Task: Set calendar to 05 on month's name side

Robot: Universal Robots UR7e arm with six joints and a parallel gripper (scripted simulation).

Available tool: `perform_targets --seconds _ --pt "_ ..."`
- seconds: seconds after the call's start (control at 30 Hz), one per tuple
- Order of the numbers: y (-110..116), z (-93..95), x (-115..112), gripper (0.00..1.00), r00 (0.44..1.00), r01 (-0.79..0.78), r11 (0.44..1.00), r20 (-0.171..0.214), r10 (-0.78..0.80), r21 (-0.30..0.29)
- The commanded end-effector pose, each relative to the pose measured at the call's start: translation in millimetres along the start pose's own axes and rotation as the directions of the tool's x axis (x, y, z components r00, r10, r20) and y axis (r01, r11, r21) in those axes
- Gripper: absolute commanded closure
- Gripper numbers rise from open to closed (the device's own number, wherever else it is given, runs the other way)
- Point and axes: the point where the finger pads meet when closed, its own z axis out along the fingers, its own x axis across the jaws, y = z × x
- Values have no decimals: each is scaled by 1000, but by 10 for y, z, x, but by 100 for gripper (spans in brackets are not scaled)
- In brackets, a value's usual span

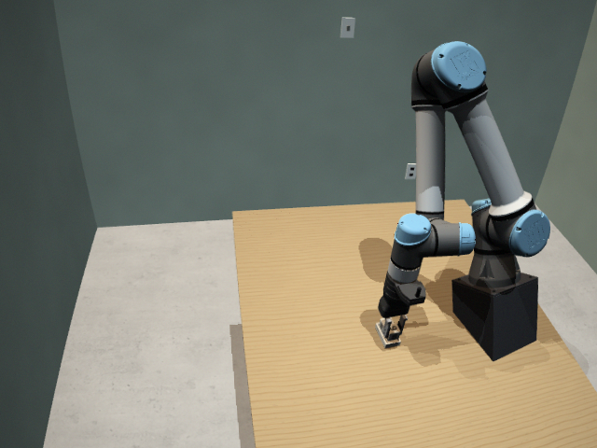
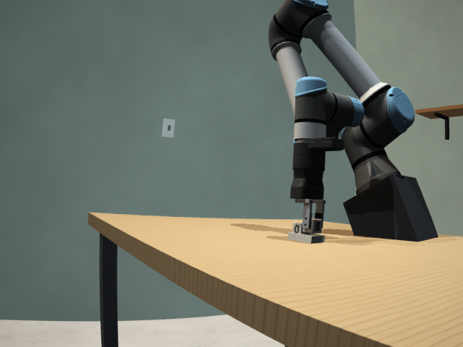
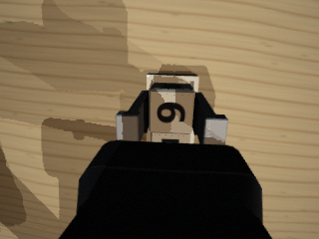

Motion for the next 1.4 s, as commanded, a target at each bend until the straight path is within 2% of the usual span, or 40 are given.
perform_targets --seconds 0.0,1.37 --pt "0 3 3 40 1000 0 1000 -1 0 0" --pt "0 58 3 40 1000 0 1000 -1 0 0"
